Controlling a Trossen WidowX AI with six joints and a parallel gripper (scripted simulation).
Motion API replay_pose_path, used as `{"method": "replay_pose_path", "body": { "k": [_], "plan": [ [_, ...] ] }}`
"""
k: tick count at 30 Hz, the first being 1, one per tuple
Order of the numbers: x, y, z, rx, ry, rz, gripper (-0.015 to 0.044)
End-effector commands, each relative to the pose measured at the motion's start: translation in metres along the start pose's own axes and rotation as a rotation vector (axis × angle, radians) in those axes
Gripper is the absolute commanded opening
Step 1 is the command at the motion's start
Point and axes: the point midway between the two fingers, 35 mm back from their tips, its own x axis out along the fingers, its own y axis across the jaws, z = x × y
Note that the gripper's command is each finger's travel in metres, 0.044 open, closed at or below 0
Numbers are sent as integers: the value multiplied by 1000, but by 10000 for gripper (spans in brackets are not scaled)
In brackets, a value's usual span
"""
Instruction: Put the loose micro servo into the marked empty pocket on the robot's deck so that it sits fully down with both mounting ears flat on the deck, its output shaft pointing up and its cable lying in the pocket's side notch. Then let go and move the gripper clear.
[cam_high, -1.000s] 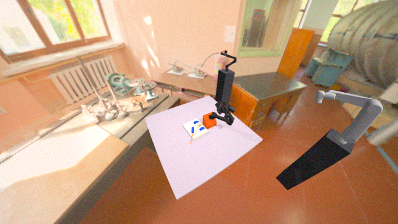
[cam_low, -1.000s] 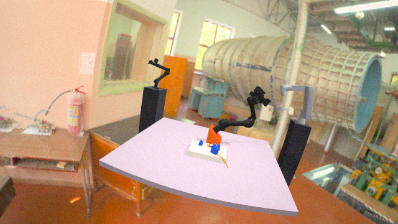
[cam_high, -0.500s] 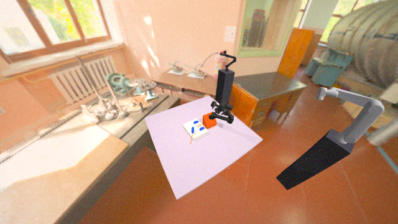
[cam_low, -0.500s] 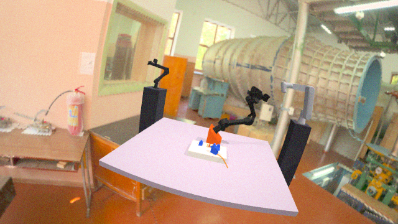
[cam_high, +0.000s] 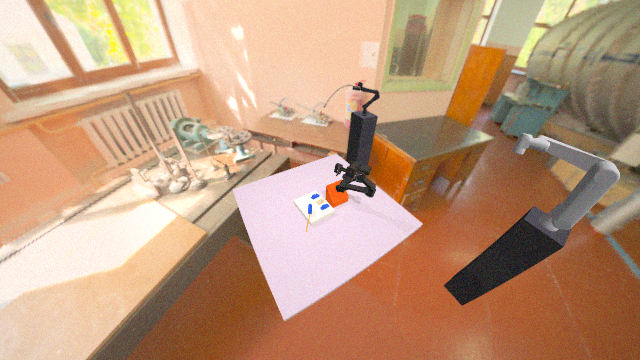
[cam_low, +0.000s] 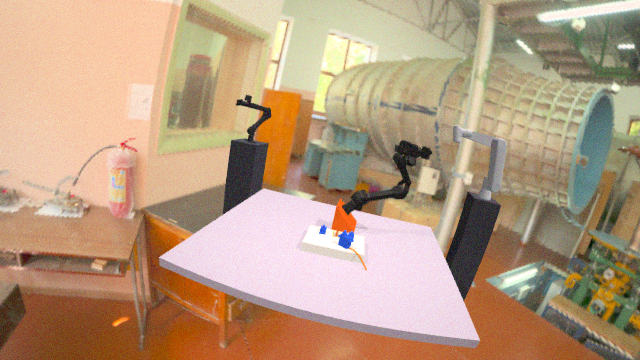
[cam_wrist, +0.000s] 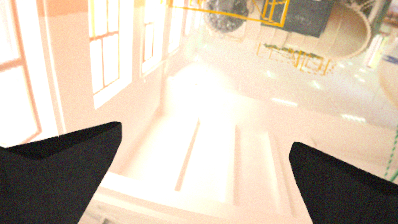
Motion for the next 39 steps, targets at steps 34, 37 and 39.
{"method": "replay_pose_path", "body": {
  "k": [34,37,39],
  "plan": [
    [35,114,30,966,-3,218,440],
    [37,124,35,1066,2,247,440],
    [38,131,39,1132,6,267,440]
  ]
}}
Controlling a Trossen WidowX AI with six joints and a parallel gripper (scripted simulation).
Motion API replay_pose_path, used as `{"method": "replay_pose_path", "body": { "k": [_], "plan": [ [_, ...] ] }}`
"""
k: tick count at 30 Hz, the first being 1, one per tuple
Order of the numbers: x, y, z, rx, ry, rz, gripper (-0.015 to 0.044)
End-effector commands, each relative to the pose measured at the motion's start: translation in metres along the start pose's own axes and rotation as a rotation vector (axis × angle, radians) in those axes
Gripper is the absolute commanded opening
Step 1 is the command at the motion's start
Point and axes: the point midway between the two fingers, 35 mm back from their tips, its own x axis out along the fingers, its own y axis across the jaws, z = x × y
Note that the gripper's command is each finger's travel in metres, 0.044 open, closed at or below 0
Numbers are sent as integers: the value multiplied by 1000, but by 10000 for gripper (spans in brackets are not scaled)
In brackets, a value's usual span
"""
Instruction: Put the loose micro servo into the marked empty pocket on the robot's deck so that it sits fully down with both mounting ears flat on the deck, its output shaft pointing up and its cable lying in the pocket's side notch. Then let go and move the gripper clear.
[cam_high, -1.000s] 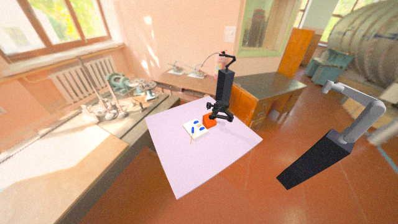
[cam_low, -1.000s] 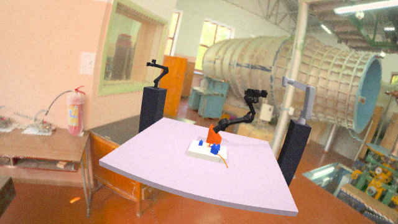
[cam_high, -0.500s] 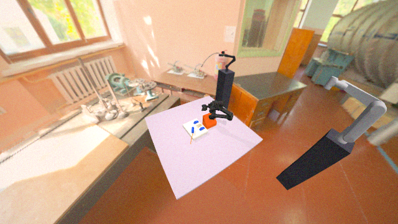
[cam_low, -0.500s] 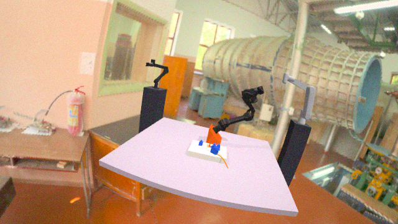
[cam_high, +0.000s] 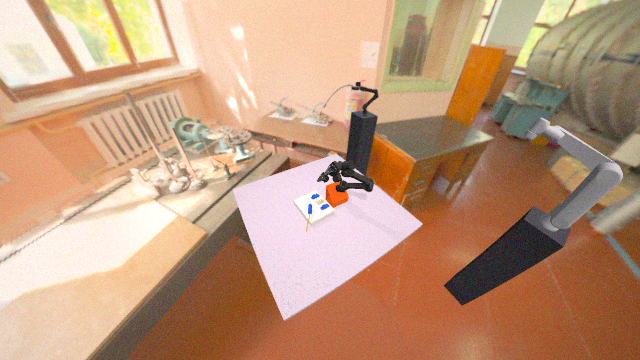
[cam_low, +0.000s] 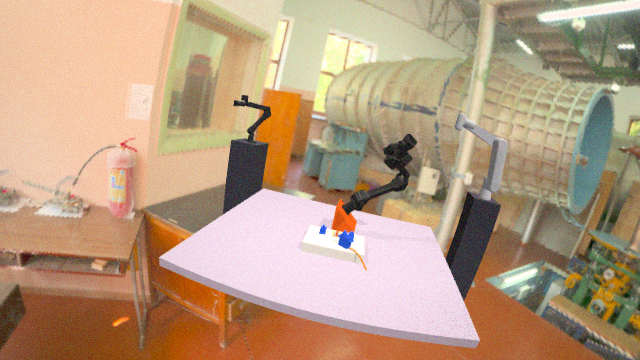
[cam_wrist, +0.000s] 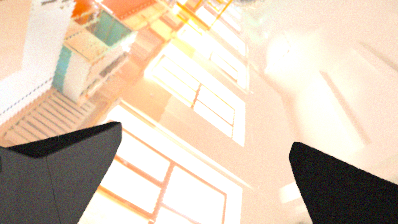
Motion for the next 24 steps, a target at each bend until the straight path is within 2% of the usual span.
{"method": "replay_pose_path", "body": {
  "k": [1,24],
  "plan": [
    [8,15,-11,156,18,40,440],
    [35,93,-39,905,150,239,440]
  ]
}}
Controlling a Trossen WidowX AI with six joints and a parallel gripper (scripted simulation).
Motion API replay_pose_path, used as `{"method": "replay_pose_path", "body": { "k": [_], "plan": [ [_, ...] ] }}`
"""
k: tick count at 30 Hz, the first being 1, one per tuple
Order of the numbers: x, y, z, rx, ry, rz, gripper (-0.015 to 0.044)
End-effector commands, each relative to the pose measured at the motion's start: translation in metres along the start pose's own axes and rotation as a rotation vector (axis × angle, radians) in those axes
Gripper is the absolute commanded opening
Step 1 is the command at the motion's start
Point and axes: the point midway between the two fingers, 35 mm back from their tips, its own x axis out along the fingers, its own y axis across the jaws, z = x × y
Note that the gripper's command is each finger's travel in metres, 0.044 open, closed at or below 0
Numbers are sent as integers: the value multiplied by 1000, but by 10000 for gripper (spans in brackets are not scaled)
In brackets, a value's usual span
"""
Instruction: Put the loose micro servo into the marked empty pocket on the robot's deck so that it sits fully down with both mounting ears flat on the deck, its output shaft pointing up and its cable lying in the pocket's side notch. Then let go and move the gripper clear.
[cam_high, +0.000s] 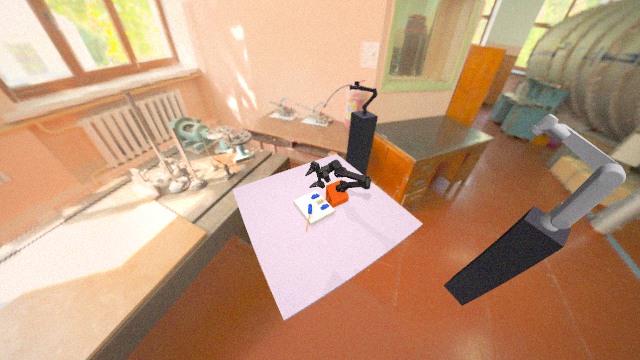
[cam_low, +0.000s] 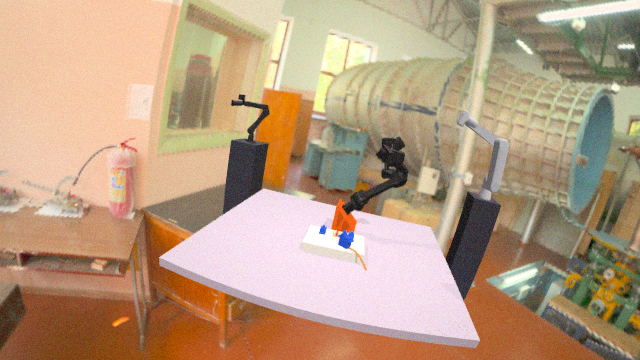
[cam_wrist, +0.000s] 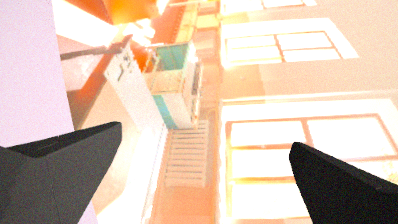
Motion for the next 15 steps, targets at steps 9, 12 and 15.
{"method": "replay_pose_path", "body": {
  "k": [9,12,15],
  "plan": [
    [23,24,-37,413,110,87,440],
    [27,31,-45,510,141,104,440],
    [31,38,-52,607,175,119,440]
  ]
}}
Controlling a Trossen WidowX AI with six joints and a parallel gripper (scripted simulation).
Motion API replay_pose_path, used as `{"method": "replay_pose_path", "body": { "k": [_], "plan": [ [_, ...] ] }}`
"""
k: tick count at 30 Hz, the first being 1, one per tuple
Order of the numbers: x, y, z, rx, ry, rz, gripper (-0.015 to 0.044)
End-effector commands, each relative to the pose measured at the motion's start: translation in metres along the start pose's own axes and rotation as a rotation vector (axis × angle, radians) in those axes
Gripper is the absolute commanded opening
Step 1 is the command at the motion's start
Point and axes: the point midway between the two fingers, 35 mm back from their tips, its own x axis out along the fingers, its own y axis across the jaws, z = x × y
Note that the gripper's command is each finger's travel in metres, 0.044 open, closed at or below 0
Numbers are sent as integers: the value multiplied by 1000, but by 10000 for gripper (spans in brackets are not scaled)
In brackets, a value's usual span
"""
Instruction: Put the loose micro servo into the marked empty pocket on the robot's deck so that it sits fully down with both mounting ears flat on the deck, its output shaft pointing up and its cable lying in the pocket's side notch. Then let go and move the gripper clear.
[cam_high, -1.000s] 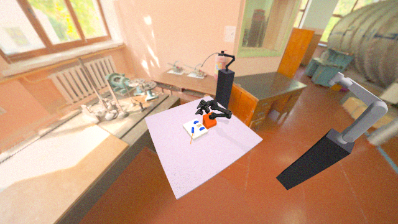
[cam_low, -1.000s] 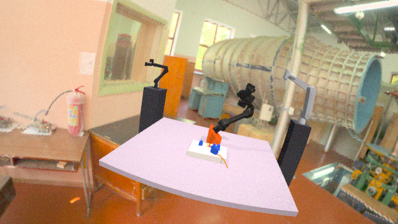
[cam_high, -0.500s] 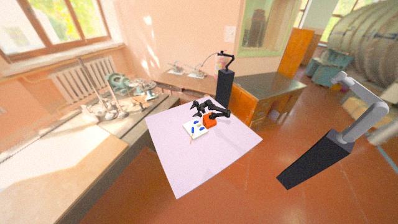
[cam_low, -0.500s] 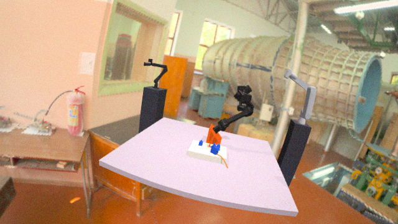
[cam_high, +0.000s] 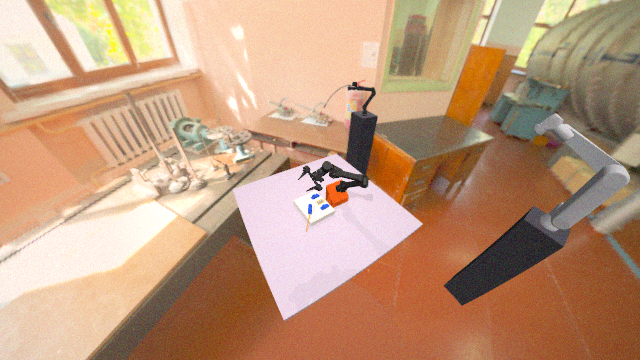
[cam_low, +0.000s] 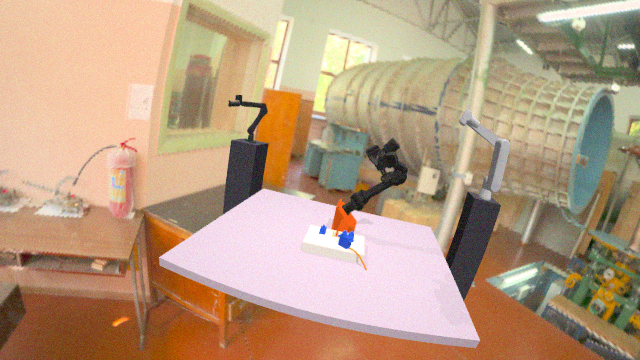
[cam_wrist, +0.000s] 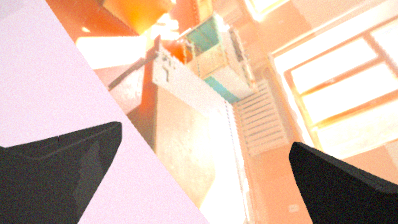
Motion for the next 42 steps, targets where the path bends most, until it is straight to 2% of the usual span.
{"method": "replay_pose_path", "body": {
  "k": [1,23,42],
  "plan": [
    [10,1,-16,151,52,18,440],
    [42,29,-85,853,334,50,440],
    [52,69,-140,1430,634,-44,440]
  ]
}}
